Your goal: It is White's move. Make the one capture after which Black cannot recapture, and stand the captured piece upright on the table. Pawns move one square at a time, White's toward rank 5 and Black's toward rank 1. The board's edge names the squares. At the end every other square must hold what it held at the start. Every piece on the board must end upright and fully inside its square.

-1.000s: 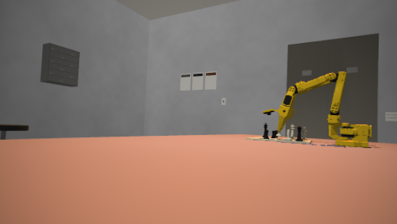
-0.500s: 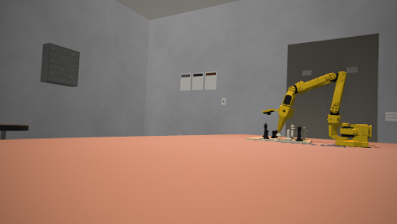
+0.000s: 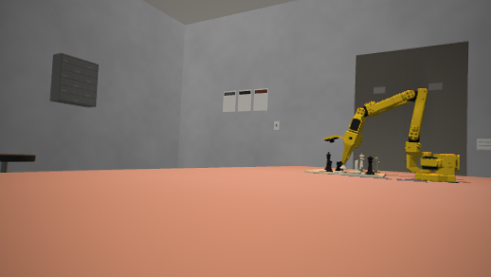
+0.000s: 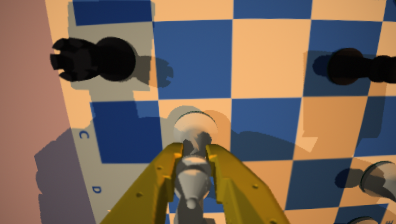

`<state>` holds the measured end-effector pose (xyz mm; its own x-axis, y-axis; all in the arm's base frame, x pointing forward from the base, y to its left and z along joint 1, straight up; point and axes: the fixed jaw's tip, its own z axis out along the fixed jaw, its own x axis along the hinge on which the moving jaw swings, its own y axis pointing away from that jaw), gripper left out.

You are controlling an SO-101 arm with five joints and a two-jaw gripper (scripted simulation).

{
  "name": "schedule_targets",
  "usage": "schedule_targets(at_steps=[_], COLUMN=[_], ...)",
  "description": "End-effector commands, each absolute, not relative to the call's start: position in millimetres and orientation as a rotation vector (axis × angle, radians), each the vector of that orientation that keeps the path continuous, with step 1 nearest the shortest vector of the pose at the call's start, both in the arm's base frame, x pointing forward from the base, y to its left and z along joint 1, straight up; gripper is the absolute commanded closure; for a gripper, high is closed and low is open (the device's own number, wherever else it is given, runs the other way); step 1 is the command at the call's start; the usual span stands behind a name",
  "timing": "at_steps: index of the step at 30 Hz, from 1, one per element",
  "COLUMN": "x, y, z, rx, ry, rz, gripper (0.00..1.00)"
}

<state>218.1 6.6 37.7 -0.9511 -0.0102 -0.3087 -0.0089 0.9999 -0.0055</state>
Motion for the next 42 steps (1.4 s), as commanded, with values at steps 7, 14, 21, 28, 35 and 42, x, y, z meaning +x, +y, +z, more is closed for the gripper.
schedule_targets(at_steps=[7,14,21,28,35,42], x=[209.8,209.0,209.0,209.0,209.0,209.0], y=[8.2,8.2,8.2,8.2,8.2,8.2], z=[24.0,22.6,22.6,22.6,22.6,22.6], rx=[-0.027,-0.027,-0.027,-0.027,-0.027,-0.027], ry=[2.856,2.856,2.856,2.856,2.856,2.856], rz=[-0.003,-0.003,-0.003,-0.003,-0.003,-0.003], gripper=[1.0,1.0,0.99,0.95,0.91,0.9])
